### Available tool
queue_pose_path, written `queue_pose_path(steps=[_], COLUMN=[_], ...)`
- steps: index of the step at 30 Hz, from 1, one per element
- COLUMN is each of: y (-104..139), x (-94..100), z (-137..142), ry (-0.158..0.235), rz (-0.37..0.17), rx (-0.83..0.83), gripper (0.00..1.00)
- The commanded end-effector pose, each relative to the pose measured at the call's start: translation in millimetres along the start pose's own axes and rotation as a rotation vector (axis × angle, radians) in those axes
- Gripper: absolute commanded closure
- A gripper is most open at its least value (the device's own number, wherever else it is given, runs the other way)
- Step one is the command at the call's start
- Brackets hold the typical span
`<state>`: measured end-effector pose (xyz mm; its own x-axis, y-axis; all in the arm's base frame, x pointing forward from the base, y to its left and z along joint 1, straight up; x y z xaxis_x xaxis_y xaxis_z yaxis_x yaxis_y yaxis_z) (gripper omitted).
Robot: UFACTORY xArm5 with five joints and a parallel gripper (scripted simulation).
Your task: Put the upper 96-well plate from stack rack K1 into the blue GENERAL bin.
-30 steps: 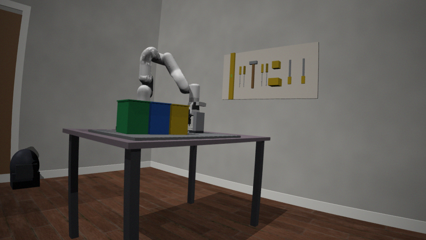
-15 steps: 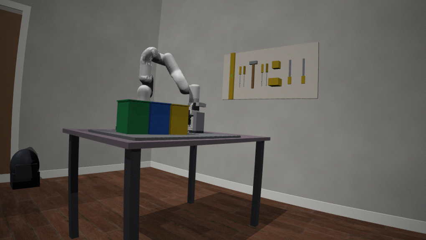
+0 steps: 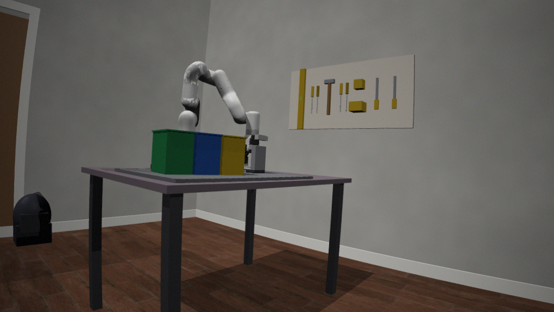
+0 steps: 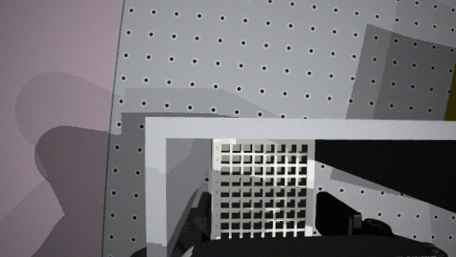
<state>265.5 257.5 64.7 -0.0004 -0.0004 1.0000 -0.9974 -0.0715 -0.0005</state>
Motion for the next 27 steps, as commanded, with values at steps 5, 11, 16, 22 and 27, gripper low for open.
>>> queue_pose_path(steps=[5, 11, 16, 22, 27], y=[-0.9, -0.9, -0.9, -0.9, -0.9], x=[-5.3, -6.0, -6.0, -6.0, -5.3], z=[-0.8, -0.8, -0.8, -0.8, -0.8], ry=[-0.002, -0.002, -0.002, -0.002, -0.002], rz=[0.002, 0.002, 0.002, 0.002, 0.002], rx=[0.0, 0.0, 0.0, 0.0, 0.0], gripper=[0.0, 0.0, 0.0, 0.0, 1.0])
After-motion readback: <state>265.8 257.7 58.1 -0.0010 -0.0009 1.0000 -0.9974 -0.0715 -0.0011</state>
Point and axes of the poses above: the point where the finger pads meet when closed, its own x axis back along the fingers, its own z axis across the jaws, y = z × x, the point moved 2 cm from there along x, back along the fingers
